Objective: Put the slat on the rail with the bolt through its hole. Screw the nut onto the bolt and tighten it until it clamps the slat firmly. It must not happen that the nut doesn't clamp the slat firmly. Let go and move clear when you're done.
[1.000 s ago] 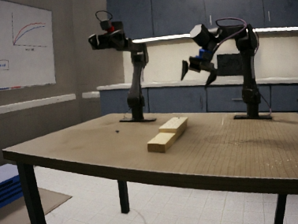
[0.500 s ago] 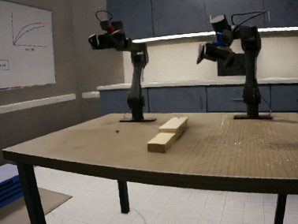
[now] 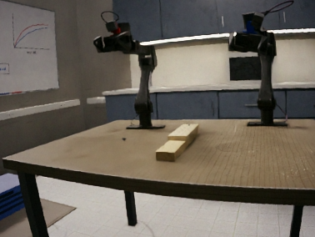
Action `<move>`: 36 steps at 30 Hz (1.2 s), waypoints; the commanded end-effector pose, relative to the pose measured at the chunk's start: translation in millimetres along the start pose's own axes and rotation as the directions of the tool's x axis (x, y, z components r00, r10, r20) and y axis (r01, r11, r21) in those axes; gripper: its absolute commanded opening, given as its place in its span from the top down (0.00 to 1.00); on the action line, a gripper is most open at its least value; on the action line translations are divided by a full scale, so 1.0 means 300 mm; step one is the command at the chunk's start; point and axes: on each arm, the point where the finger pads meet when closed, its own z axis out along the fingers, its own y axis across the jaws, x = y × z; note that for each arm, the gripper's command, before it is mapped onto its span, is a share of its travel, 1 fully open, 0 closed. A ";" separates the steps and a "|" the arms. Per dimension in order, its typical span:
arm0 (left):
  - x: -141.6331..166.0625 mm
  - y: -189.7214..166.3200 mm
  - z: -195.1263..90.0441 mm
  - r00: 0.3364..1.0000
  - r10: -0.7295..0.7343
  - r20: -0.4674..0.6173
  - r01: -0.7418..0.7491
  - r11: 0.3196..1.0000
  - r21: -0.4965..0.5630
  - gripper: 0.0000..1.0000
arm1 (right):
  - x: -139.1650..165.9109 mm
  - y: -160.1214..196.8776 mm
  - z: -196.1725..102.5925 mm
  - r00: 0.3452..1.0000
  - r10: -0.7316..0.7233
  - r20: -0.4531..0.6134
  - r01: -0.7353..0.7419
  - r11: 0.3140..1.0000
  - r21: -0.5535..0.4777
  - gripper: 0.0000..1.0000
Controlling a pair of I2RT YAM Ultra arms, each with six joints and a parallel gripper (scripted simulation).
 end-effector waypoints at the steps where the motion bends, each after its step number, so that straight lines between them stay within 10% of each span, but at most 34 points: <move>1: -0.112 0.046 -0.070 0.985 0.076 0.153 -0.073 0.997 -0.021 0.00 | -0.010 -0.006 -0.001 1.000 -0.006 0.006 0.006 1.000 0.008 0.00; 12: -0.235 0.164 -0.217 0.921 0.201 0.332 -0.159 0.976 -0.150 0.00 | -0.010 -0.006 -0.001 1.000 -0.006 0.006 0.006 1.000 0.008 0.00; 36: -0.227 0.168 -0.217 0.925 0.201 0.324 -0.159 0.976 -0.152 0.00 | -0.010 -0.006 -0.001 1.000 -0.006 0.006 0.006 1.000 0.008 0.00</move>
